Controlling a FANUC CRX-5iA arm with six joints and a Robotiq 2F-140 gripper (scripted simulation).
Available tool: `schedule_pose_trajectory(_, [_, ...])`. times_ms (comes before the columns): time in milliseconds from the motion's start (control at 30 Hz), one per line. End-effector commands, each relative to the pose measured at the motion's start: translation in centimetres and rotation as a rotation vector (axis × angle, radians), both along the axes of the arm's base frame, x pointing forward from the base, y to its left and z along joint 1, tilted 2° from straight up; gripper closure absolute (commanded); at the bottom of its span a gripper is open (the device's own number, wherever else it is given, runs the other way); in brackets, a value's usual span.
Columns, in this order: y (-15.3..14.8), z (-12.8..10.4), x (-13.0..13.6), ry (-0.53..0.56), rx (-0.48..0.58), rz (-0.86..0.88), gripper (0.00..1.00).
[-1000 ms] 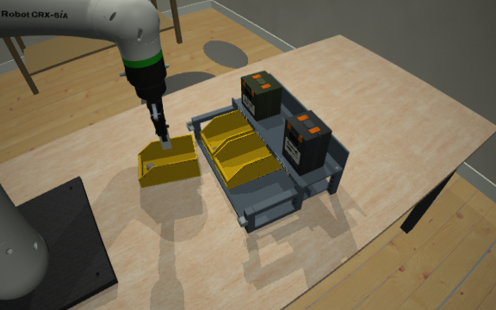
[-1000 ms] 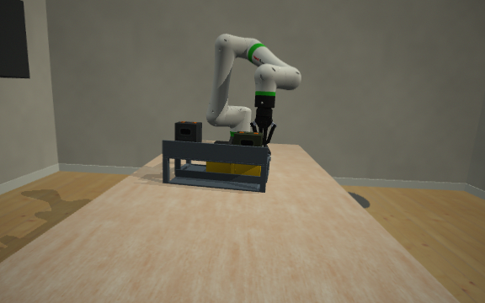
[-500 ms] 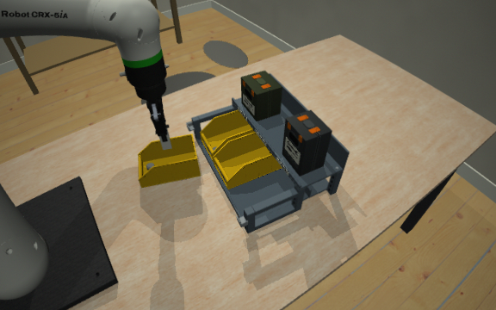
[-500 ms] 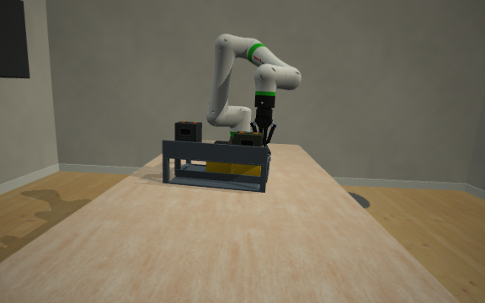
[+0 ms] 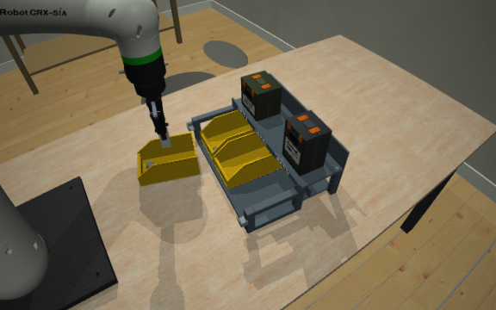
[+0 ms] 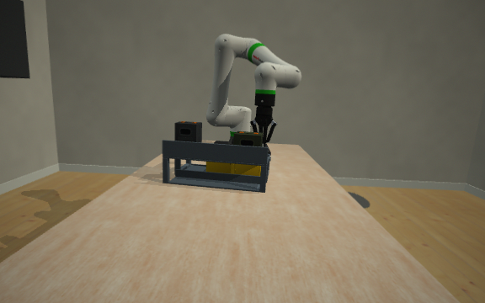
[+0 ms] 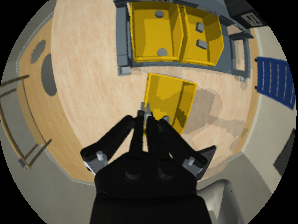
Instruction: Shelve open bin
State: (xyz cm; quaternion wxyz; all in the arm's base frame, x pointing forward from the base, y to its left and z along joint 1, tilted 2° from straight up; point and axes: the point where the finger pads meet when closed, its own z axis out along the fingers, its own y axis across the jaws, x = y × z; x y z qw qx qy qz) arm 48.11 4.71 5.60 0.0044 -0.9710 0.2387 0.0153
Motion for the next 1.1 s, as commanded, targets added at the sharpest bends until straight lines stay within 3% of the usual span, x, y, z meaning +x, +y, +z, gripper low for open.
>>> schedule_pose_trajectory(0, [0.0,0.3,0.0,0.000,0.000,0.000,1.00])
schedule_pose_trajectory(1067, [0.0,2.1,0.1,0.000,0.000,0.000,1.00])
